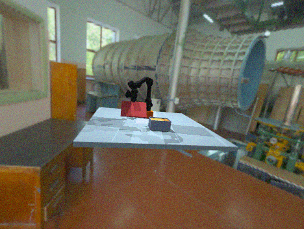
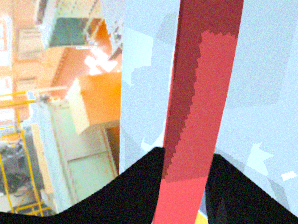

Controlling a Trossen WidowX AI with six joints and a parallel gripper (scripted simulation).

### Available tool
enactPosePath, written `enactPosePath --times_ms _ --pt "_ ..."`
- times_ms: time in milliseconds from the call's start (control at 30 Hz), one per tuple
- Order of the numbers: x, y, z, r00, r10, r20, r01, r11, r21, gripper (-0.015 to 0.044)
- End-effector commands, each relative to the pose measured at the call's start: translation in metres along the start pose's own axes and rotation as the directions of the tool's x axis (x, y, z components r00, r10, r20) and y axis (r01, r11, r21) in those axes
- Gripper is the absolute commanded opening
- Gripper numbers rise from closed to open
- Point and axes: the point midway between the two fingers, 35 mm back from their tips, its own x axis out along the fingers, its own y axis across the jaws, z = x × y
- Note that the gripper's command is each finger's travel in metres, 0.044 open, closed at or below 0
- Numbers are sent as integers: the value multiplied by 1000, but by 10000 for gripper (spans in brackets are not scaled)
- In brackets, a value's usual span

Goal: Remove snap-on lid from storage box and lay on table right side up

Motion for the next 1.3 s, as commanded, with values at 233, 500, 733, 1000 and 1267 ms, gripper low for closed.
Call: enactPosePath --times_ms 233,500,733,1000,1267 --pt "-4 4 22 1000 13 3 -13 1000 -13 0" --pt "-6 3 38 1000 13 4 -13 1000 -14 0" --pt "-7 2 52 1000 13 5 -13 1000 -15 0" --pt "-9 1 68 1000 12 6 -12 1000 -16 0" --pt "-10 1 77 1000 12 7 -12 1000 -17 0"
